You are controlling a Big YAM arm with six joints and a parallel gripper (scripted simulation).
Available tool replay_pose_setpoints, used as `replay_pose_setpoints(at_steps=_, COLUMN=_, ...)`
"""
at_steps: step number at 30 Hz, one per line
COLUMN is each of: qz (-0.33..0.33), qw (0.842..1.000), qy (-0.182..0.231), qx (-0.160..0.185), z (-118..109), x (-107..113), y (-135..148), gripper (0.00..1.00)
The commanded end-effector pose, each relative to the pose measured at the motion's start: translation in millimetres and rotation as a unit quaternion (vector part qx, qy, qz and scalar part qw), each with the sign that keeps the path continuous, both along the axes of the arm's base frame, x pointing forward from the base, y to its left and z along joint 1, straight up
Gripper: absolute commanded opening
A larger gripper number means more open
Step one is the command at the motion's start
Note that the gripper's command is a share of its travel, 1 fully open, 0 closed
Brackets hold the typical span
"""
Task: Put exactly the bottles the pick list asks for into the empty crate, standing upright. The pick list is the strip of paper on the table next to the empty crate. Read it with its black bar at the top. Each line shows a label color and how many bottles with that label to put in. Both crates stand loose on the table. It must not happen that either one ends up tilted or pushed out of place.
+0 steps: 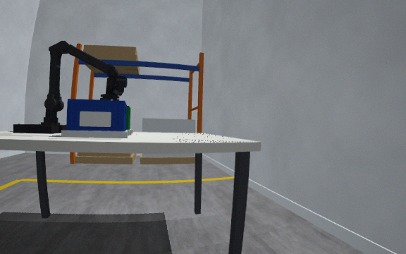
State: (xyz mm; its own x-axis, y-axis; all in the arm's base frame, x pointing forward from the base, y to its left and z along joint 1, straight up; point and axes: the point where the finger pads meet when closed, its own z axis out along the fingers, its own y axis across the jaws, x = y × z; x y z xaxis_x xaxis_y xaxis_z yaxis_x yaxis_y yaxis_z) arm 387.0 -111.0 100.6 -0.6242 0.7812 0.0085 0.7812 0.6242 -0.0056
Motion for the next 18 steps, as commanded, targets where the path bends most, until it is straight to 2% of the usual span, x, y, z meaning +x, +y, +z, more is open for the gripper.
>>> replay_pose_setpoints(at_steps=1, qz=0.0, qw=0.999, qy=-0.038, qx=-0.011, z=39.8, x=19.3, y=-9.2, gripper=0.61)
replay_pose_setpoints(at_steps=11, qz=0.001, qw=0.999, qy=-0.038, qx=-0.011, z=67.4, x=17.9, y=-8.2, gripper=0.61)
replay_pose_setpoints(at_steps=13, qz=0.001, qw=0.999, qy=-0.038, qx=-0.011, z=67.4, x=17.9, y=-8.2, gripper=0.61)
replay_pose_setpoints(at_steps=14, qz=0.001, qw=1.0, qy=-0.024, qx=-0.007, z=58.5, x=18.7, y=-8.4, gripper=0.61)
replay_pose_setpoints(at_steps=18, qz=0.0, qw=0.999, qy=-0.038, qx=-0.011, z=81.2, x=17.1, y=-8.0, gripper=0.61)
